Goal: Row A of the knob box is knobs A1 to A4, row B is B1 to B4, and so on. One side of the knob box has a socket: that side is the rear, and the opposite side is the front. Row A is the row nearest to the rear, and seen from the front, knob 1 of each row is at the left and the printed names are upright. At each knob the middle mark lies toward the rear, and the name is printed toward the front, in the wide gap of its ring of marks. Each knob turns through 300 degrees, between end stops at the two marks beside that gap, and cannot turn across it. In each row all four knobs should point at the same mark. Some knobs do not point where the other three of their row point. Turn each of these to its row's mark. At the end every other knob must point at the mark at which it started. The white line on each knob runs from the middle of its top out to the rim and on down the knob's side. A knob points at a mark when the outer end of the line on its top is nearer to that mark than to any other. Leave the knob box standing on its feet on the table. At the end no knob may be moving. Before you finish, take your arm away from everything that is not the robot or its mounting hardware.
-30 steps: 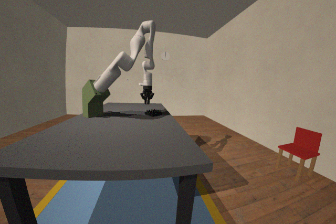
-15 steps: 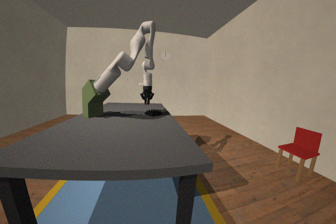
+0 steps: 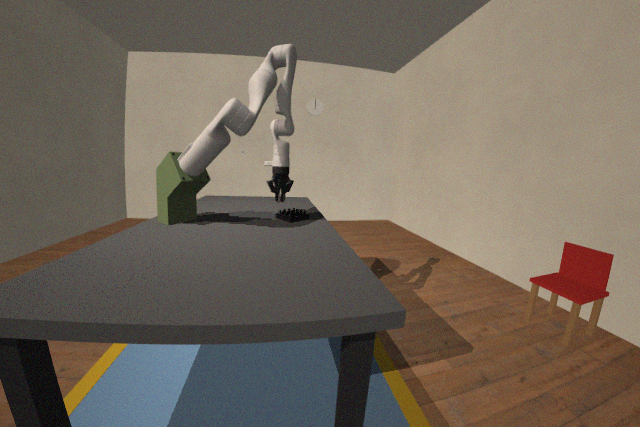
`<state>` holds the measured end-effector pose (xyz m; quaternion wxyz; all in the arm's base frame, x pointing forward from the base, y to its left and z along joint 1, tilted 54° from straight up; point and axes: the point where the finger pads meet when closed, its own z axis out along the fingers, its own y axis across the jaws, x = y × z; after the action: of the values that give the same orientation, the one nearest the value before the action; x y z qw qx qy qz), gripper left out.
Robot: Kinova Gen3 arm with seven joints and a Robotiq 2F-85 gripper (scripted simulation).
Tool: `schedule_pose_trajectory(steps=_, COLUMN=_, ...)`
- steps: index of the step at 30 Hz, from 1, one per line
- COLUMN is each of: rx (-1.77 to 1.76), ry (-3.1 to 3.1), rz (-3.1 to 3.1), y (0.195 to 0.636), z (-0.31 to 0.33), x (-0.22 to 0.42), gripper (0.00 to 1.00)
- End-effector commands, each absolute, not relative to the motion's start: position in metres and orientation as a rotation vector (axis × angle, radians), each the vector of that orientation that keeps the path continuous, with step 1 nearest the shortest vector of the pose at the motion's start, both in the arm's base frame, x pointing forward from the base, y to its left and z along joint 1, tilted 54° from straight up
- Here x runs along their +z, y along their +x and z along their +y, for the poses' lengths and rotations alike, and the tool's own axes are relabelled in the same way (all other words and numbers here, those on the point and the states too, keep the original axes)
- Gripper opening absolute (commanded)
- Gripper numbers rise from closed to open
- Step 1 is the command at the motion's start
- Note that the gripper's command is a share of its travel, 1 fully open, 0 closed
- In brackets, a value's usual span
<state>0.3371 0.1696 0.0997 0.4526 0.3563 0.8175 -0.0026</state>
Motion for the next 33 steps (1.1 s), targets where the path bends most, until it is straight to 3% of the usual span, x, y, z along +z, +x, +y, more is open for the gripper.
schedule_pose_trajectory(steps=1, rx=-0.013, ry=0.883, rz=2.014, y=0.341, z=0.166, x=0.098, gripper=0.19)
schedule_pose_trajectory(steps=33, rx=-0.013, ry=0.883, rz=2.014, y=0.358, z=0.158, x=0.083, gripper=0.19)
